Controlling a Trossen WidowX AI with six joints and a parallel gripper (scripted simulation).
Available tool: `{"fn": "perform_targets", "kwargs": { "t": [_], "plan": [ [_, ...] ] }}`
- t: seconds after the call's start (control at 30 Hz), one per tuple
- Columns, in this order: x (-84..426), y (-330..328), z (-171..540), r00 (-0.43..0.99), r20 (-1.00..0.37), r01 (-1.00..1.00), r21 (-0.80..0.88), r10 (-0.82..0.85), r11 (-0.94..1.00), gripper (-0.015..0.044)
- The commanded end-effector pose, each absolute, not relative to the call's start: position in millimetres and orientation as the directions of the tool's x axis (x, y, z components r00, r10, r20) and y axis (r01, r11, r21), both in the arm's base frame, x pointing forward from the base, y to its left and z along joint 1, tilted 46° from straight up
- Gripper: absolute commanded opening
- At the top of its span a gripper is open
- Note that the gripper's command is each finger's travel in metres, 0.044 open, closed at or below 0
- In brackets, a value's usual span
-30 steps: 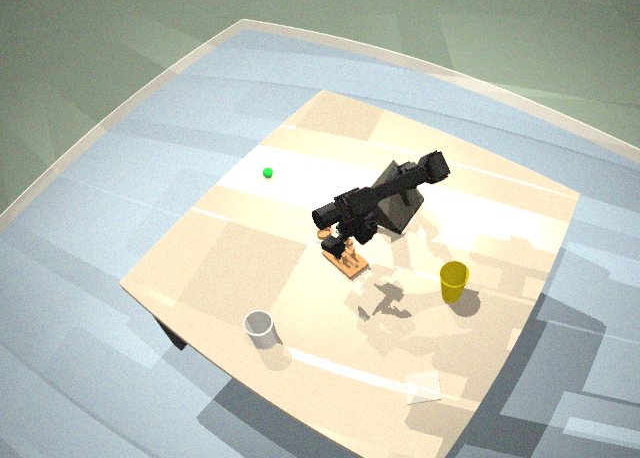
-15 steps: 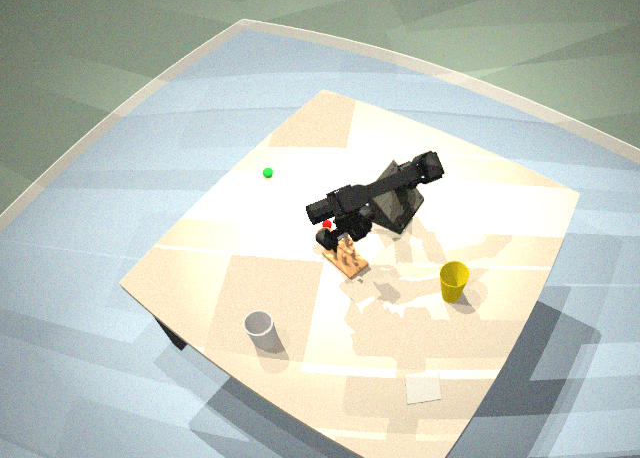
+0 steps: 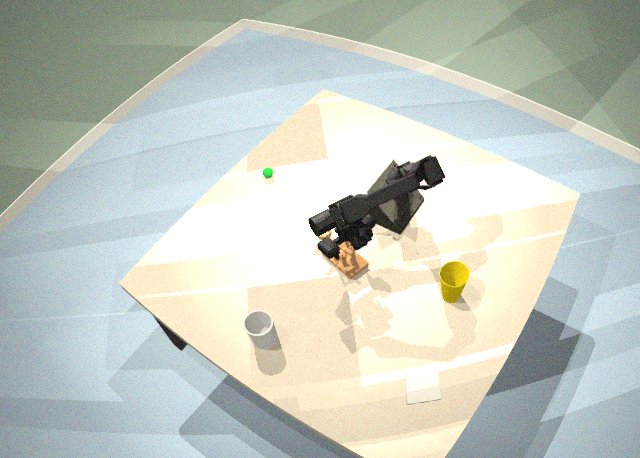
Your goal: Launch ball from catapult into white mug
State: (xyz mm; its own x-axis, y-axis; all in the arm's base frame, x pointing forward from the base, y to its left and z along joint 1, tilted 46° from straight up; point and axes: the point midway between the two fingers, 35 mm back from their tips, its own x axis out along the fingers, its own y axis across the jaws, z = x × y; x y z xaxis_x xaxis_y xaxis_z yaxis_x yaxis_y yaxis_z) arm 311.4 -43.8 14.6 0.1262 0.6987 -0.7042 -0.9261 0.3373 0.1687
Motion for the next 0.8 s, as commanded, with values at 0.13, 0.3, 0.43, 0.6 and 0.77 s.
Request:
{"fn": "perform_targets", "kwargs": {
  "t": [0.13,0.3,0.43,0.6,0.77],
  "plan": [
    [313.6,-33.2,4.9,0.13,-0.7,-0.924,0.171,0.702,0.341,0.044],
    [314.7,-27.3,-0.6,0.13,-0.7,-0.924,0.171,0.703,0.341,0.044],
    [315.4,-22.5,-4.9,0.13,-0.699,-0.924,0.171,0.703,0.341,0.044],
    [316.0,-16.5,-10.1,0.13,-0.698,-0.924,0.171,0.704,0.341,0.044],
    [316.4,-11.3,-14.5,0.13,-0.698,-0.925,0.172,0.705,0.34,0.044]
  ]
}}
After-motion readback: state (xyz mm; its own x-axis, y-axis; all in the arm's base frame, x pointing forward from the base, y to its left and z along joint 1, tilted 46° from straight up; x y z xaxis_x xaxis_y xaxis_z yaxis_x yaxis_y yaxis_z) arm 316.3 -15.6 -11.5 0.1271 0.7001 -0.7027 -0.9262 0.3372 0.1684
